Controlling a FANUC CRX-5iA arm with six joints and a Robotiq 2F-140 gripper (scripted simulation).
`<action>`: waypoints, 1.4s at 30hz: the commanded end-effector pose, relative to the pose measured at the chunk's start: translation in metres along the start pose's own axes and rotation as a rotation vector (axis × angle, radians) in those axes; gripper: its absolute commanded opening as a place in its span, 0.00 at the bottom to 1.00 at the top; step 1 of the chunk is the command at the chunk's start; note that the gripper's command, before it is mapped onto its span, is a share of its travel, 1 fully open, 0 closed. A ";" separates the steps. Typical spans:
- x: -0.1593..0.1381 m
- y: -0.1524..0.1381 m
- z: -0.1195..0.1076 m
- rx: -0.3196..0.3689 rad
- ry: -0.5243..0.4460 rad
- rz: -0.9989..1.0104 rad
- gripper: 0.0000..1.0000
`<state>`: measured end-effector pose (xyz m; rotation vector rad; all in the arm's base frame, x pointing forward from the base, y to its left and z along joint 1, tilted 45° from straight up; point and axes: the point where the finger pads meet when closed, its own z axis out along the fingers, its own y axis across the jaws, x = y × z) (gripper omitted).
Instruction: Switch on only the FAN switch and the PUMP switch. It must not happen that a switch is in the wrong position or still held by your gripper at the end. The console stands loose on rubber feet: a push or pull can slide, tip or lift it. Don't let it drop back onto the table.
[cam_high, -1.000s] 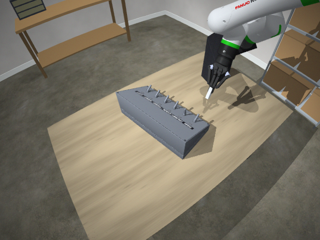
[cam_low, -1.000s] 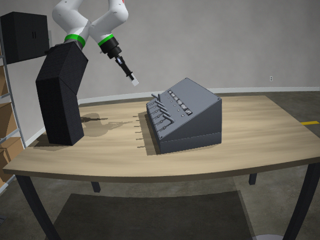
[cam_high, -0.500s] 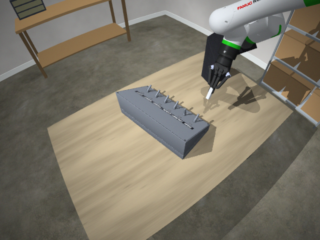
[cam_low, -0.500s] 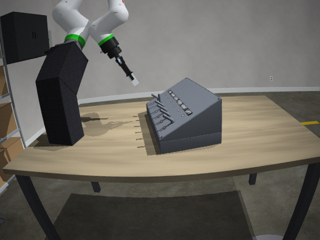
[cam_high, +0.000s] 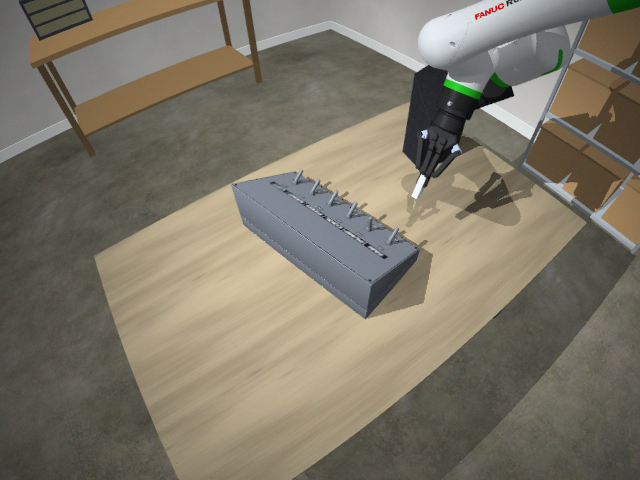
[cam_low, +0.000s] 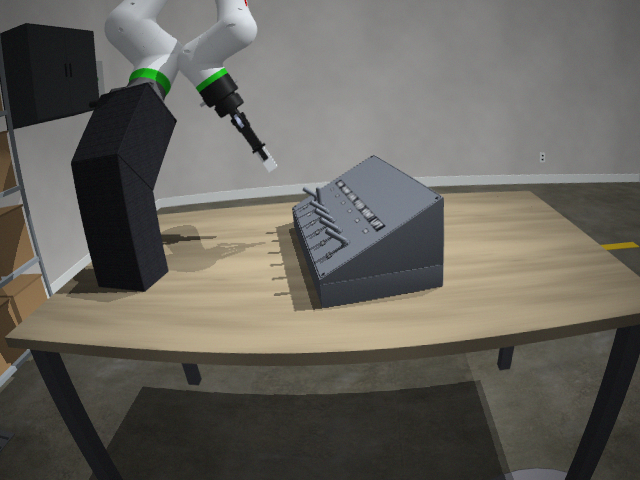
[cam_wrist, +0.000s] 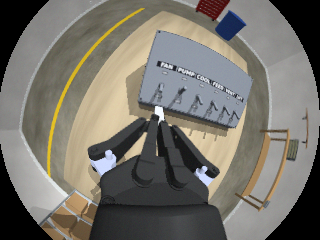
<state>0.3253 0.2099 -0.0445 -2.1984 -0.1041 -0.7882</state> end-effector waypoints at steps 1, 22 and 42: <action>0.000 0.000 0.000 0.000 0.000 0.000 0.00; 0.000 0.000 0.019 -0.001 -0.001 0.000 0.00; 0.001 0.000 0.069 -0.001 -0.001 0.000 0.00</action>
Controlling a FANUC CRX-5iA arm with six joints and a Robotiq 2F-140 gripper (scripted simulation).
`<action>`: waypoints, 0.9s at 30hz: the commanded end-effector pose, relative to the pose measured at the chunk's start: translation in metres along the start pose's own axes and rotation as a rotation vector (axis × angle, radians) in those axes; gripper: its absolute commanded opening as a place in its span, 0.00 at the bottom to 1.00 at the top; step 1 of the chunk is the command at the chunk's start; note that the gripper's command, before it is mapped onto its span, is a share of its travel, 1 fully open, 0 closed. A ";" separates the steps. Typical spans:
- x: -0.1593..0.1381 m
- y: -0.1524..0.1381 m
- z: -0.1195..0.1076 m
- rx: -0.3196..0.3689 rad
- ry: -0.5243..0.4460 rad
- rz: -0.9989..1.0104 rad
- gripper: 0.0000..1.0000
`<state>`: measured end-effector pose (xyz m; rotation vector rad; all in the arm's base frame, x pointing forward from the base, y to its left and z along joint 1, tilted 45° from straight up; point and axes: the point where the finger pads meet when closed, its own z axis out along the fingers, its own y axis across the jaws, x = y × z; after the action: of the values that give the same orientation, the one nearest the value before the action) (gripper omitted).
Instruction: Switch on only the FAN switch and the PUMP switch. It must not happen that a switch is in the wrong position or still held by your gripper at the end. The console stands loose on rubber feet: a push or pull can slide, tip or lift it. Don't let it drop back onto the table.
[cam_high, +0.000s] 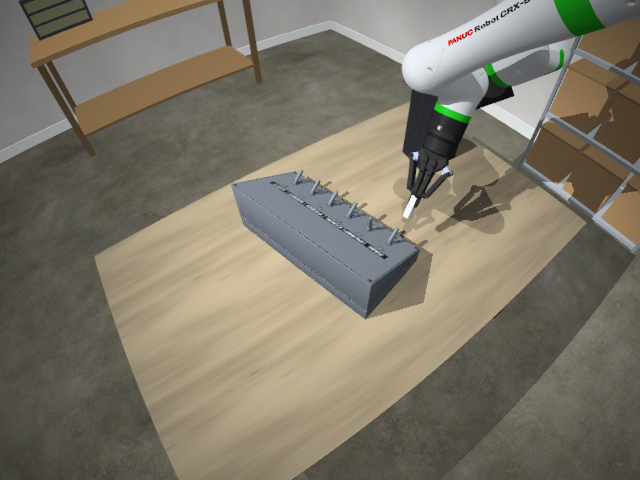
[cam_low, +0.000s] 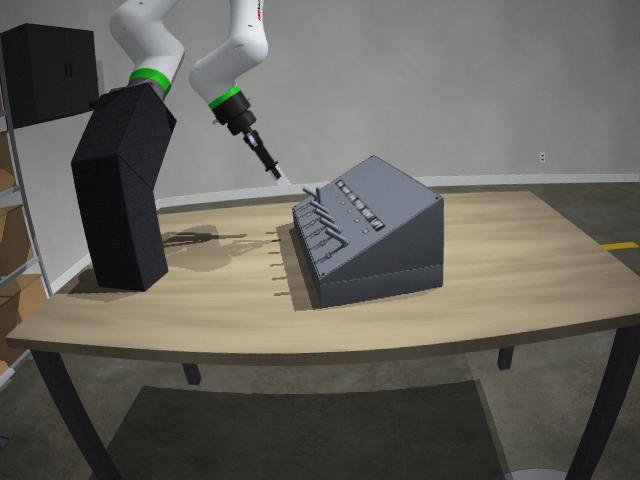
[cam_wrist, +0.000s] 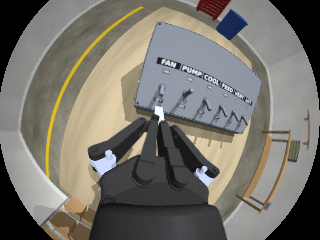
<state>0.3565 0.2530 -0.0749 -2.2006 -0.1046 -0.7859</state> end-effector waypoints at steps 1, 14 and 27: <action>0.000 0.000 0.007 0.000 0.002 0.000 0.00; 0.001 0.000 0.037 0.000 0.002 0.000 0.00; 0.001 0.000 0.042 0.000 0.002 0.000 0.00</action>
<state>0.3778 0.2823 -0.0953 -2.1994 -0.1044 -0.7876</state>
